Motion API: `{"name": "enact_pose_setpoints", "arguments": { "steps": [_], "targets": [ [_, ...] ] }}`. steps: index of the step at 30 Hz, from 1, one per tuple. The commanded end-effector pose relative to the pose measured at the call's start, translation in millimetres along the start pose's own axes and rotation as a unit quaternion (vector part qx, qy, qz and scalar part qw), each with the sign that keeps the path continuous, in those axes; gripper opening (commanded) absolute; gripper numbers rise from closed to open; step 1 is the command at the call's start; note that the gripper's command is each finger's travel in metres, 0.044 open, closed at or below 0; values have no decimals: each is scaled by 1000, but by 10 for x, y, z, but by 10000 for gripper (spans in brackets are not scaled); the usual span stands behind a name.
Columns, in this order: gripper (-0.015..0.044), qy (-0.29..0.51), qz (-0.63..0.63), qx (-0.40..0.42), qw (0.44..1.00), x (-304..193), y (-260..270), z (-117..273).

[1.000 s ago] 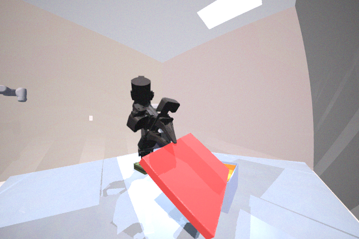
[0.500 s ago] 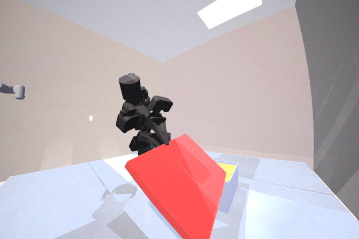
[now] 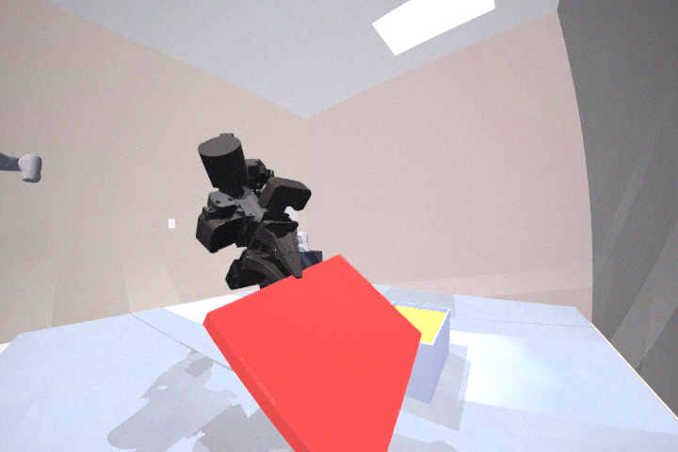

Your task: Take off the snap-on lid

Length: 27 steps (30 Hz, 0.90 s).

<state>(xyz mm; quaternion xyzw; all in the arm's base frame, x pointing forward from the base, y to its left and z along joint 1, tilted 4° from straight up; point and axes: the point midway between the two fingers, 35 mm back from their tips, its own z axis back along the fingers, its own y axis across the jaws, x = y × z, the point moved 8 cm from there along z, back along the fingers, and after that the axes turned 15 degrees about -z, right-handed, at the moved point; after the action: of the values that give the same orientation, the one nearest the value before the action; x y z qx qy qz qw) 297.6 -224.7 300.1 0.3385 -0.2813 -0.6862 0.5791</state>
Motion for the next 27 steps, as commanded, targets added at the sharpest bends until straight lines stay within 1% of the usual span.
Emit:
{"name": "enact_pose_setpoints", "arguments": {
  "steps": [1,27],
  "targets": [
    [0,2,7,9,1000,85,69,41],
    [0,0,9,9,1000,583,187,78]
  ]
}}
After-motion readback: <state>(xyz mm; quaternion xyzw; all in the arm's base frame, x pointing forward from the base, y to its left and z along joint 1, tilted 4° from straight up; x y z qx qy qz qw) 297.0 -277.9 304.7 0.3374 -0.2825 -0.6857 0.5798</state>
